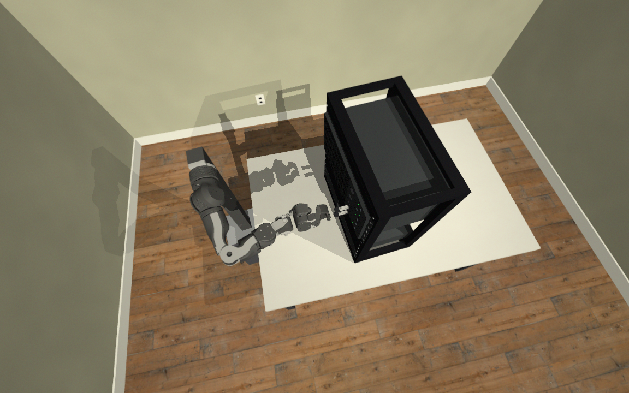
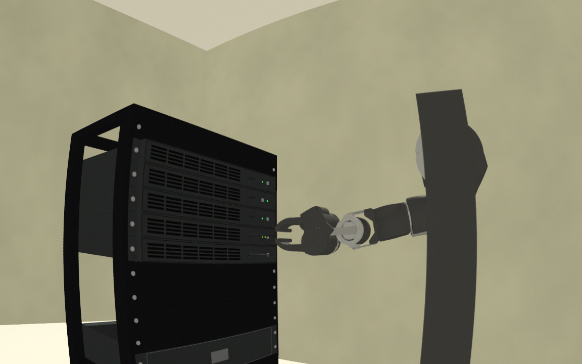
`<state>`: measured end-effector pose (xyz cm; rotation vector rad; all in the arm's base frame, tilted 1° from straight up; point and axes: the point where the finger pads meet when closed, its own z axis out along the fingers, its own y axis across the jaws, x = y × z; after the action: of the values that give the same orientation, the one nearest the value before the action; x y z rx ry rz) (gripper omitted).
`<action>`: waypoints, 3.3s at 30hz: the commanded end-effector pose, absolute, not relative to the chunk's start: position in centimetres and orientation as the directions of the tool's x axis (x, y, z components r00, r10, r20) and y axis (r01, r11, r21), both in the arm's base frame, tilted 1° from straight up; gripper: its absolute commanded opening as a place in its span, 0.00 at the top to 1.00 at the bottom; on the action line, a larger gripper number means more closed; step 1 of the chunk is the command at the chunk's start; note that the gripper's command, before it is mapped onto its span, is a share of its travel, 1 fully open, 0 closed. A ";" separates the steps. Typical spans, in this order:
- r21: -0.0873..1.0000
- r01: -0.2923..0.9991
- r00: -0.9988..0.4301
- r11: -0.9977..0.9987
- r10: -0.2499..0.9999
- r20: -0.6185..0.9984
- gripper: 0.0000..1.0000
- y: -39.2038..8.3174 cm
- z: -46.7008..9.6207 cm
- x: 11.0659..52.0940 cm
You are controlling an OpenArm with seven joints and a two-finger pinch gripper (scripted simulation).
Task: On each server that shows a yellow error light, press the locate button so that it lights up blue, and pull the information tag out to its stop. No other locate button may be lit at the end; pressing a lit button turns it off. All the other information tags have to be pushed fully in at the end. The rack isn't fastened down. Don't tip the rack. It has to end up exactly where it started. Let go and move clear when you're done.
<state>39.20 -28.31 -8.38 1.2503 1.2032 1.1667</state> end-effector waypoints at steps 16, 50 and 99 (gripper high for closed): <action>1.000 0.019 0.042 -0.007 0.999 0.006 1.00 -30.1 -9.3 37.0; 1.000 0.015 0.040 -0.010 0.999 0.010 1.00 -35.6 -12.5 42.3; 1.000 0.022 0.039 -0.010 0.999 0.010 1.00 -35.7 -12.7 46.3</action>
<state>46.21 -35.73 -12.91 1.2544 1.1916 1.1738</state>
